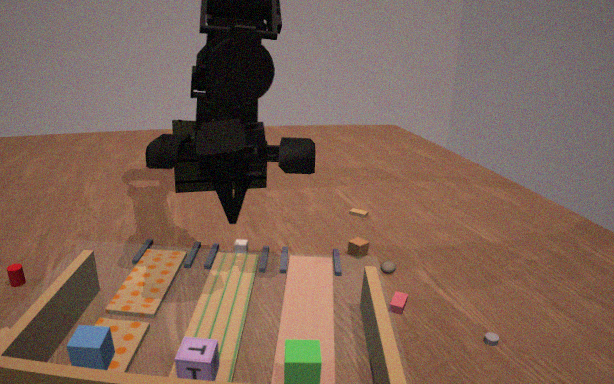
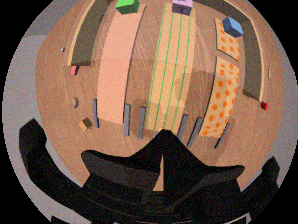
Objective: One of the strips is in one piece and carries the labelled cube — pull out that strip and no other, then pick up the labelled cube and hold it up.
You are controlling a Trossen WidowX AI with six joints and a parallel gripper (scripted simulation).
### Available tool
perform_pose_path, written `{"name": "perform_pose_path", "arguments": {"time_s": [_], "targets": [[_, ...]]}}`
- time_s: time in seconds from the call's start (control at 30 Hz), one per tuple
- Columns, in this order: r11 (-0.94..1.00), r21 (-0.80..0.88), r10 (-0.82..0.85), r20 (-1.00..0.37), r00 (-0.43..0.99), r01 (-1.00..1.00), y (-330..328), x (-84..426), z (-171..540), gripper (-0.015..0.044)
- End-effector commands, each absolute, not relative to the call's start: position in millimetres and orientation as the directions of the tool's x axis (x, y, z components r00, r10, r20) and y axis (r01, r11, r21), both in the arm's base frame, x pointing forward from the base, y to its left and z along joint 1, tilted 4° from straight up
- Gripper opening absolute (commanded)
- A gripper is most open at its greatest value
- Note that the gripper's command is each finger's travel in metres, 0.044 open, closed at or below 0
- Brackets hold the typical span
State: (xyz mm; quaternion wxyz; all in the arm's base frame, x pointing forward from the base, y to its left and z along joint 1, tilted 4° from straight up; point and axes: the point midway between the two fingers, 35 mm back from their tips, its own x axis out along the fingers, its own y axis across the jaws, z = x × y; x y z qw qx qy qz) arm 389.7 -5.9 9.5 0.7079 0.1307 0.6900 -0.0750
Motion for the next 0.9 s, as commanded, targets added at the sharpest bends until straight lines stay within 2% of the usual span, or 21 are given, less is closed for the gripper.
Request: {"name": "perform_pose_path", "arguments": {"time_s": [0.0,0.87], "targets": [[0.954,0.074,0.071,-0.997,0.02,0.291,-4.7,387.3,-2.6,0.0],[0.954,0.074,0.072,-0.997,0.02,0.291,0.8,385.3,-44.8,0.0]]}}
